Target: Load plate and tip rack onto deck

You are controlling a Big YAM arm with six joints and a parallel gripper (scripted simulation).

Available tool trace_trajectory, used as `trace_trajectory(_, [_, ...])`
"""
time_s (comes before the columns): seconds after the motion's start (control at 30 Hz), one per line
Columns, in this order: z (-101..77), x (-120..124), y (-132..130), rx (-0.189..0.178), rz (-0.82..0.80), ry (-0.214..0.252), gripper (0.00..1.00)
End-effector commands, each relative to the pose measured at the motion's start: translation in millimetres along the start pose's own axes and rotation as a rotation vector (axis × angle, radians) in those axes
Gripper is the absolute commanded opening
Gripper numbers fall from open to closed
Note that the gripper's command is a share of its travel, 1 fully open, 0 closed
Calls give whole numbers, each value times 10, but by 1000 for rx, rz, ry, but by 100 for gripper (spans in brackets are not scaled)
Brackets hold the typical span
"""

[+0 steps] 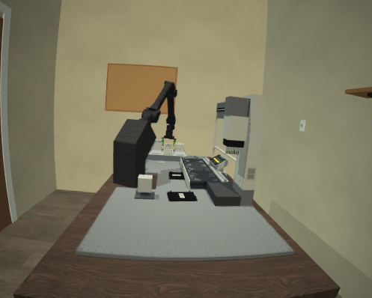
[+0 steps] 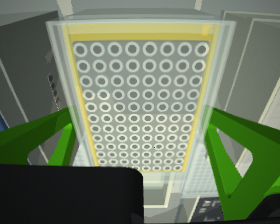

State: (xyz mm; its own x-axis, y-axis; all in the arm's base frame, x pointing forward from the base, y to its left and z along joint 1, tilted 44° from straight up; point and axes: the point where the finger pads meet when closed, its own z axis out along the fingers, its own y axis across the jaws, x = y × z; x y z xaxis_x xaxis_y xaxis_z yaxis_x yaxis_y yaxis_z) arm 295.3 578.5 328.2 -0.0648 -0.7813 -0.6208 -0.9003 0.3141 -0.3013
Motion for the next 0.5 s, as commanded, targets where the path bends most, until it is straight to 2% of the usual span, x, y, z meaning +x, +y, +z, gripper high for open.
trace_trajectory(0.0, [-196, -199, -72, 11, 5, -52, 100])
trace_trajectory(0.27, [-196, -199, -72, 11, 5, -52, 100])
trace_trajectory(0.3, [-196, -199, -72, 11, 5, -52, 0])
trace_trajectory(0.47, [-196, -199, -72, 11, 5, -52, 0])
